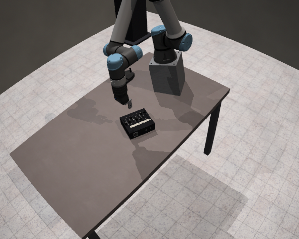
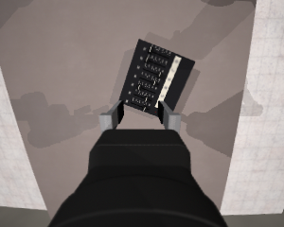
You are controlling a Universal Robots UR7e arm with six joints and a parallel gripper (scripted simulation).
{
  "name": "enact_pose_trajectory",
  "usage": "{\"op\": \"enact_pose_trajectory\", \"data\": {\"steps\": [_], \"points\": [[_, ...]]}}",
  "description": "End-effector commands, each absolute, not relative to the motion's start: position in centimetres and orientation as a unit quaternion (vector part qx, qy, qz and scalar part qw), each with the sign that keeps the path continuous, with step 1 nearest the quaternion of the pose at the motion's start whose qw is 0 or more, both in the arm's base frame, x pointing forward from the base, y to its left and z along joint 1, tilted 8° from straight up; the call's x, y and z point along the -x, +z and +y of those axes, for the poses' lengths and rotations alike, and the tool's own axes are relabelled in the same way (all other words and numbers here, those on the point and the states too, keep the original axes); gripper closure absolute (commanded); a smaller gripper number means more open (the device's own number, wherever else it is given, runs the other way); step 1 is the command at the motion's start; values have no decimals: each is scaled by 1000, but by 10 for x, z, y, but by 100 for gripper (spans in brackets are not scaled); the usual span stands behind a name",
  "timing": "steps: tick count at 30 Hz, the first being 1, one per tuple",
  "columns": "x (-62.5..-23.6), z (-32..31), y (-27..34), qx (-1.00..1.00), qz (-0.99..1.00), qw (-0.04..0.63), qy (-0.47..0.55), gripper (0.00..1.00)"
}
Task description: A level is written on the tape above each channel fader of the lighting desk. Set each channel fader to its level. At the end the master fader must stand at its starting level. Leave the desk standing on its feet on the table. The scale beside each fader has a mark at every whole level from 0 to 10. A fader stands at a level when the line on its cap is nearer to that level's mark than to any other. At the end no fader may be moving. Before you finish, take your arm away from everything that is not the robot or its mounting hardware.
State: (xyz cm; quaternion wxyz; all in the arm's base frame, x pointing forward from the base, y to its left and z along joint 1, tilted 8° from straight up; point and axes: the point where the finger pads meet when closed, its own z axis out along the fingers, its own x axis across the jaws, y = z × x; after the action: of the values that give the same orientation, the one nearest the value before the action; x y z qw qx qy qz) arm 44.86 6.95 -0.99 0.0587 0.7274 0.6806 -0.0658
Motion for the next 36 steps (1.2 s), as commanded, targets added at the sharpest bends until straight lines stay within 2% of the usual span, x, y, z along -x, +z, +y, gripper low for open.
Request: {"op": "enact_pose_trajectory", "data": {"steps": [1, 11, 36], "points": [[-430, 85, -16, -720, 690, 65, -42, 0], [-412, 97, -22, -712, 698, 65, -27, 0], [-411, 97, -23, -716, 695, 66, -26, 0]]}}
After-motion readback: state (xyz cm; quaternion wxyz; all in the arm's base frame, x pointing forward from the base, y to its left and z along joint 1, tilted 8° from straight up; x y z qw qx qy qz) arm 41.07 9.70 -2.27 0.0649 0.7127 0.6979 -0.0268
